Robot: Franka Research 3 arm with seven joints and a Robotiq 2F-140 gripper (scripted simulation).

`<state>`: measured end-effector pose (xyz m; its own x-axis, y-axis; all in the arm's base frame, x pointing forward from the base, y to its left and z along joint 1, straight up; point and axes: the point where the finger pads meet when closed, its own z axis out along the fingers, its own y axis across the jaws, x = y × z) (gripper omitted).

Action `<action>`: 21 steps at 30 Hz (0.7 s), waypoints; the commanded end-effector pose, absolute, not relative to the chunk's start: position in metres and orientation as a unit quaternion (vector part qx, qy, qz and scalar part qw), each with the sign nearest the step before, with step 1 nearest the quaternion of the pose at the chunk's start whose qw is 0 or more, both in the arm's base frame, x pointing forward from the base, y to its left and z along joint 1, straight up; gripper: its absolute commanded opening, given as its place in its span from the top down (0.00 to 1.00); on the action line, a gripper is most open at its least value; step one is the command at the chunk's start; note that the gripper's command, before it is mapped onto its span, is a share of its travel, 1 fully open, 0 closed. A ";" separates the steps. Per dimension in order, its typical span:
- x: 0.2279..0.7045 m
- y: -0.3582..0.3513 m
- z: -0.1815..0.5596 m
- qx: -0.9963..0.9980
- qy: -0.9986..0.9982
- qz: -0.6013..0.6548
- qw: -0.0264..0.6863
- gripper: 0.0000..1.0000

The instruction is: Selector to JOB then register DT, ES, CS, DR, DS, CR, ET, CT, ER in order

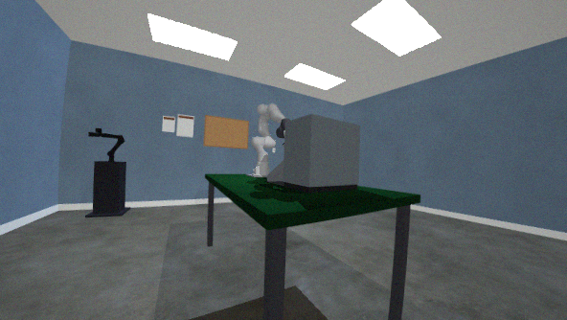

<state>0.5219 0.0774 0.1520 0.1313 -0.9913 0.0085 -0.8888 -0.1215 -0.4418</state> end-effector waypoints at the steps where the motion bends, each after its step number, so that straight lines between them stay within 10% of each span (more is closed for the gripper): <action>1: 0.525 0.077 0.156 -0.712 0.661 -0.159 0.174 0.90; 21: 0.535 0.078 0.137 -0.712 0.661 -0.159 0.174 0.90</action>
